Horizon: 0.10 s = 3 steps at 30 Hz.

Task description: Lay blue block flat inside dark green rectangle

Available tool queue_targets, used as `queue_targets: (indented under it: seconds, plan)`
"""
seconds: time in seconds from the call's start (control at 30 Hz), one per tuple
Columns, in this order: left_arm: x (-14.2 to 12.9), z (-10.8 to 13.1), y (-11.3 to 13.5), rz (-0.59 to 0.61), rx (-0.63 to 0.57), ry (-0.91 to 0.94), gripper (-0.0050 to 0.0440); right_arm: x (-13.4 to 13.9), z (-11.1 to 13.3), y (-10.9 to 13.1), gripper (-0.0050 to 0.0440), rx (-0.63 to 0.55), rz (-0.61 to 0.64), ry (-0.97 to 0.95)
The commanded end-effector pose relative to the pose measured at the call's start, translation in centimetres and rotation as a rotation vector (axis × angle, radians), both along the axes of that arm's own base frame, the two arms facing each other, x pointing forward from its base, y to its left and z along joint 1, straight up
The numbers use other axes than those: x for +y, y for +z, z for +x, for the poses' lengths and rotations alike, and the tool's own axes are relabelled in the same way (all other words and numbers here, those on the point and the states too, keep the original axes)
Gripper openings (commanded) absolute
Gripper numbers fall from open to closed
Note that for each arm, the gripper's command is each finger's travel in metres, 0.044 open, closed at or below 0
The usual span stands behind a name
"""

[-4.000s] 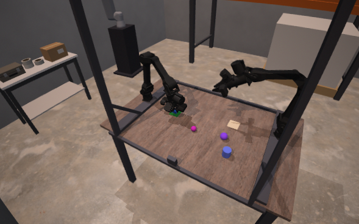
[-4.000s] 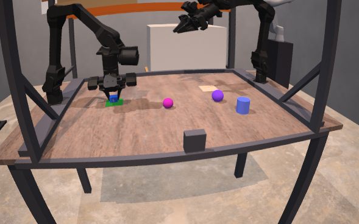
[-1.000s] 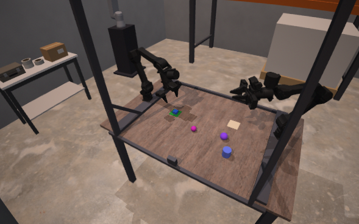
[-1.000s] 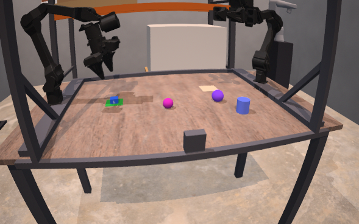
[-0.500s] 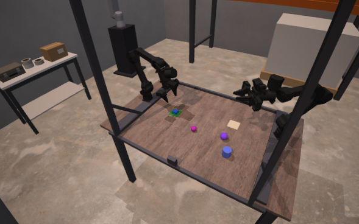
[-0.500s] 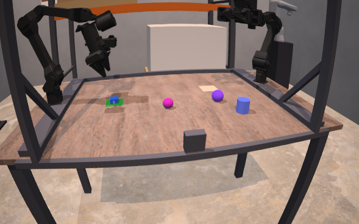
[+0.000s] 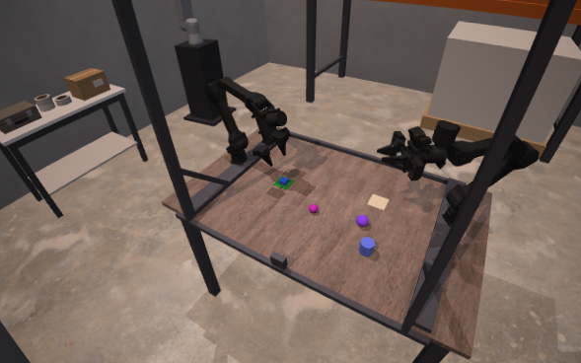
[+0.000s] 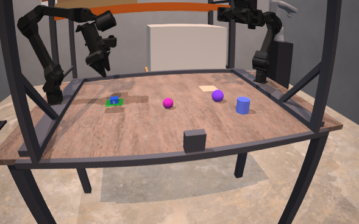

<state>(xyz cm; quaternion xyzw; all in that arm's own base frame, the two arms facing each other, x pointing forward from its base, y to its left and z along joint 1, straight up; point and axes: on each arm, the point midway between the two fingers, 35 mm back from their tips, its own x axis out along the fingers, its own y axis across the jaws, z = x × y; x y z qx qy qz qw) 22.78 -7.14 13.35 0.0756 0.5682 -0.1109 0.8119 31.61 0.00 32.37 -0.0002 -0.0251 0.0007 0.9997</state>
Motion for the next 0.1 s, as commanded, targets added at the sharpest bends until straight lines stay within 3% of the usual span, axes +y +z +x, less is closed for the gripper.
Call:
queue_targets:
  seconds: [0.0, 0.07]
  plan:
    - [-0.03, 0.06, 0.39, -0.004, -0.016, 0.005, 0.0440, 0.00, -0.17, 0.61, 0.0200, -0.017, 0.001, -0.001]
    - [-0.03, 0.06, 0.39, -0.004, -0.016, 0.005, 0.0440, 0.00, -0.17, 0.61, 0.0200, -0.017, 0.001, -0.001]
